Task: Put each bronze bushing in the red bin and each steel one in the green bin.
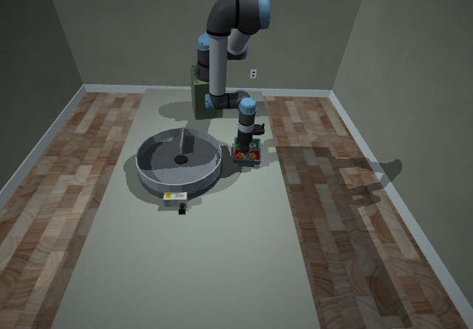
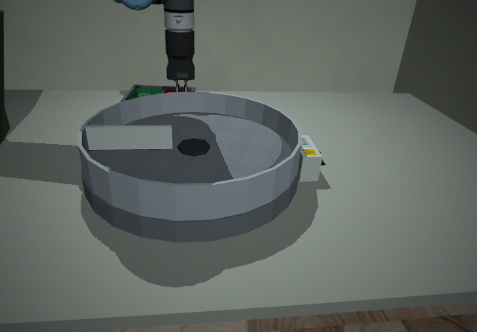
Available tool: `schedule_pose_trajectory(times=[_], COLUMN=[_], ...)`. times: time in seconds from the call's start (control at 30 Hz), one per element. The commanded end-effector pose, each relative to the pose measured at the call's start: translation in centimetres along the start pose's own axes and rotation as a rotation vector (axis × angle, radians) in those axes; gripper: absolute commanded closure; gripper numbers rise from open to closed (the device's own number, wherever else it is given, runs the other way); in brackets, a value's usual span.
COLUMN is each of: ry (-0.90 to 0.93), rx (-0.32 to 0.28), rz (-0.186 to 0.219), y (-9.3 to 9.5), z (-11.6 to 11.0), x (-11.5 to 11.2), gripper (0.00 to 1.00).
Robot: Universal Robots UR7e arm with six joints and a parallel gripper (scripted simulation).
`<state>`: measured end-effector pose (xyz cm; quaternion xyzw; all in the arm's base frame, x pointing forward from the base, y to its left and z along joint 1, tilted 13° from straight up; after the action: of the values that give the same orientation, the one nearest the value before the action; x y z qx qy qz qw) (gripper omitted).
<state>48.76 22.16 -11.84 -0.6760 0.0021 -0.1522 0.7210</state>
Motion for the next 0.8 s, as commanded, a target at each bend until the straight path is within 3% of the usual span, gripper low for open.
schedule_pose_trajectory(times=[0.0,0.13,0.23,0.4,0.57,0.73,0.77], ry=[0.0,0.0,0.0,0.0,0.0,0.0,0.0], rx=[0.001,0.001,0.001,0.001,0.001,0.001,0.001], rz=[-0.001,-0.001,-0.001,-0.001,-0.001,-0.001,-0.001], y=[-0.8,-4.1,-4.1,-8.1,-8.1,-12.1,-12.1], z=[0.0,0.0,0.0,0.0,0.0,0.0,0.0], x=[0.0,0.0,0.0,0.0,0.0,0.0,0.0], gripper=[0.58,0.58,0.58,0.58,0.58,0.58,0.58])
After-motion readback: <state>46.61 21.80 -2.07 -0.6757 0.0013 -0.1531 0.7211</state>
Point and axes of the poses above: the point where the finger pads meet when closed, its own y axis out along the fingers, its own x axis across the jaws, z = x × y, the point moved 1 cm from there along -y, back along the fingers, and after that the axes turned 12 degrees about y, right-handed, at the moved point
